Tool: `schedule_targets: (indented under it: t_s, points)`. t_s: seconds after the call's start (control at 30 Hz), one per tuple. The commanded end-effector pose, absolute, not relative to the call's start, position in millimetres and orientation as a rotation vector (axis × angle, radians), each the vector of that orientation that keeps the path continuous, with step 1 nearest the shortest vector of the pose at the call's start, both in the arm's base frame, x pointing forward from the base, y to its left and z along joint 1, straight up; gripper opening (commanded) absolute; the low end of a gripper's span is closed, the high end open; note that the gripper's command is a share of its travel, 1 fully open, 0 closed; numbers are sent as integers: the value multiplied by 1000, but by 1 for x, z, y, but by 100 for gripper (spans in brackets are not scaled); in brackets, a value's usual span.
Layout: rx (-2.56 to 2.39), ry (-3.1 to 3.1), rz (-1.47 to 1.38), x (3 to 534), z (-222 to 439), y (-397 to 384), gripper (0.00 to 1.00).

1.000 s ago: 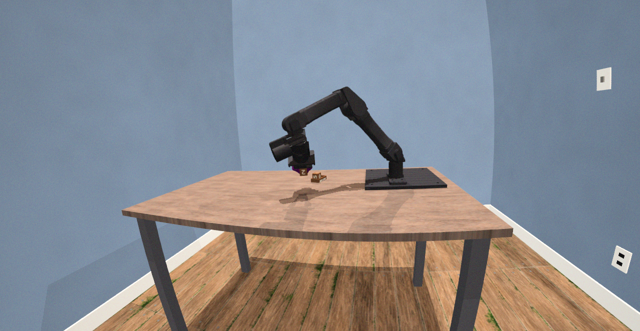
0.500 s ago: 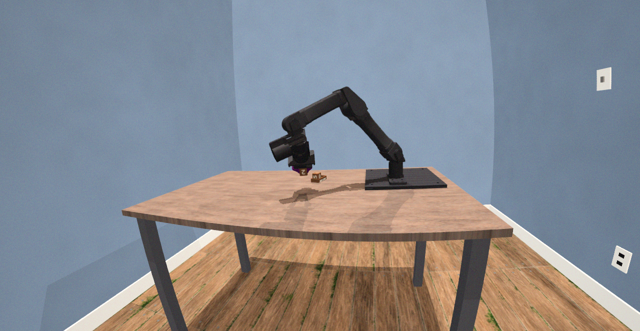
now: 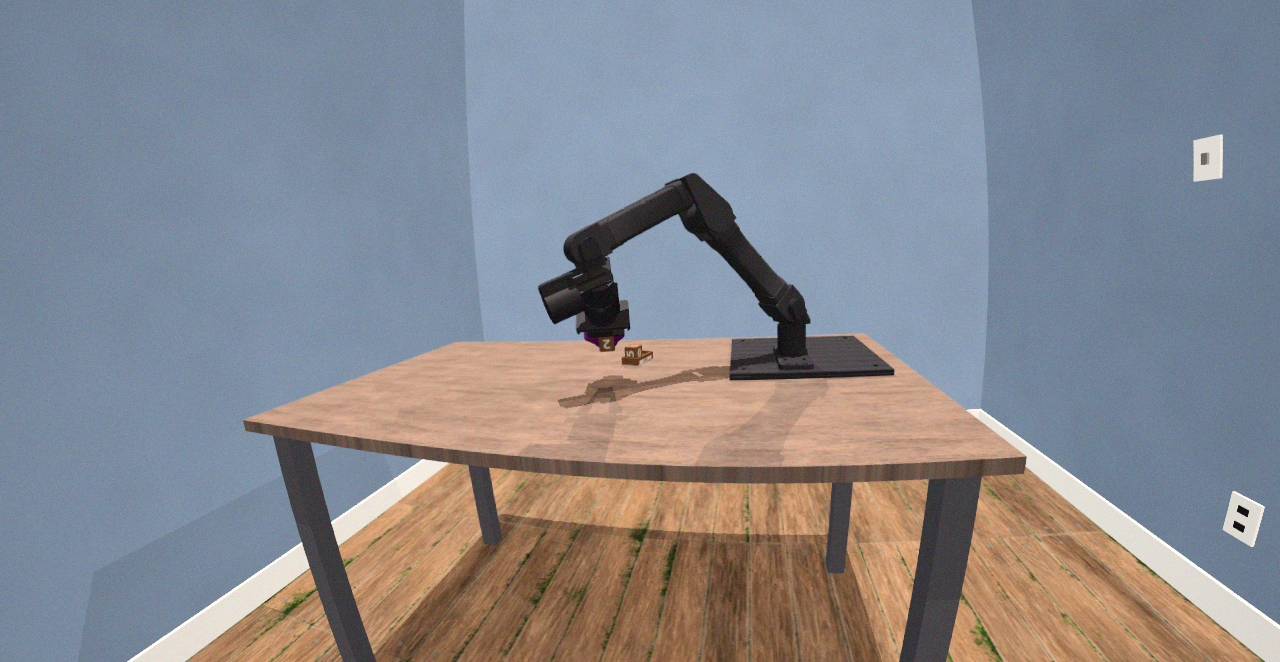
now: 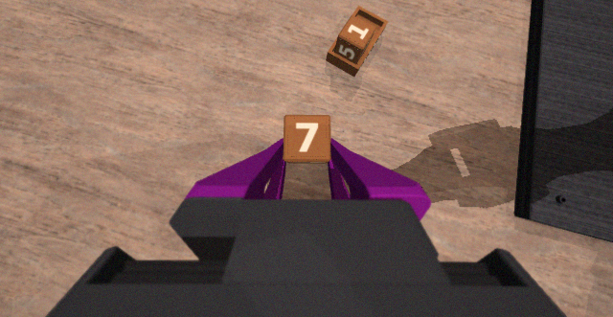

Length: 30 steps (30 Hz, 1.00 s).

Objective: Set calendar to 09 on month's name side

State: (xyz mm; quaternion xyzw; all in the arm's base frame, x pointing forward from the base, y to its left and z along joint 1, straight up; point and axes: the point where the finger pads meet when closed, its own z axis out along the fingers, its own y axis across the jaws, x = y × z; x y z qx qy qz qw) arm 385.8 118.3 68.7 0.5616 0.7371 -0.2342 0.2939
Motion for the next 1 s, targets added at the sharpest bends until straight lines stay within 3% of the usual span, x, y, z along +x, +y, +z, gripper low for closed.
schedule_targets:
  t_s: [0.0,0.97]
  points:
    - [1486,1944,-607,388,80,117,27]
    - [1719,2243,-327,389,80,113,27]
